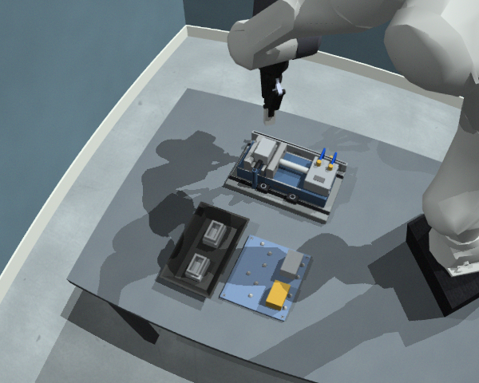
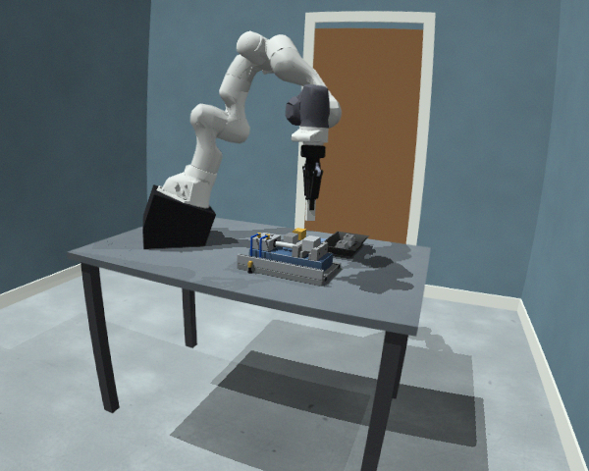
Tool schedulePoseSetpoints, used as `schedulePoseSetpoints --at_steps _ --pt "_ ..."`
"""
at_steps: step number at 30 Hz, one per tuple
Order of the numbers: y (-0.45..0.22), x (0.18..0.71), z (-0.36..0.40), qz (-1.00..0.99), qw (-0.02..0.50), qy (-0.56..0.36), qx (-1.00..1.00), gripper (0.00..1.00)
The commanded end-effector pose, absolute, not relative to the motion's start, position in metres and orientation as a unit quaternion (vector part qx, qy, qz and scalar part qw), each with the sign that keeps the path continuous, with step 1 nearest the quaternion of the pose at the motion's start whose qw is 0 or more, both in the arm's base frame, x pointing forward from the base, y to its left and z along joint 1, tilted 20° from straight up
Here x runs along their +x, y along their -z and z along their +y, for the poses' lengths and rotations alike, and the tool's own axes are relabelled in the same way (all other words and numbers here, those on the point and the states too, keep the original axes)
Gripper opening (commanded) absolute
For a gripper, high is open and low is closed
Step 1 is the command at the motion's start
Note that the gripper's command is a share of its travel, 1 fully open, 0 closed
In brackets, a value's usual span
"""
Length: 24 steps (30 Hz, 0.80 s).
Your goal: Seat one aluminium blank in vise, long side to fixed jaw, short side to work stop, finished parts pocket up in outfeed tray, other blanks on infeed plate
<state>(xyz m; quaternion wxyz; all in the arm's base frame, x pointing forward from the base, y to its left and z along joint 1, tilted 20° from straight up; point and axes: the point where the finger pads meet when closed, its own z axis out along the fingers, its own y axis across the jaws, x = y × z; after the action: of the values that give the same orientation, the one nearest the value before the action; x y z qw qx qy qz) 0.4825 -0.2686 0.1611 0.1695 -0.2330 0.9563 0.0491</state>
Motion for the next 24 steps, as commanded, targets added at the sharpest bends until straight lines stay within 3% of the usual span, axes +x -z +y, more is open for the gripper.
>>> schedulePoseSetpoints --at_steps 1,24 --pt "-0.161 0.481 -0.27 0.971 0.159 -0.06 -0.168 0.0" --pt "-0.158 0.478 -0.28 0.985 0.144 -0.089 0.022 0.0"
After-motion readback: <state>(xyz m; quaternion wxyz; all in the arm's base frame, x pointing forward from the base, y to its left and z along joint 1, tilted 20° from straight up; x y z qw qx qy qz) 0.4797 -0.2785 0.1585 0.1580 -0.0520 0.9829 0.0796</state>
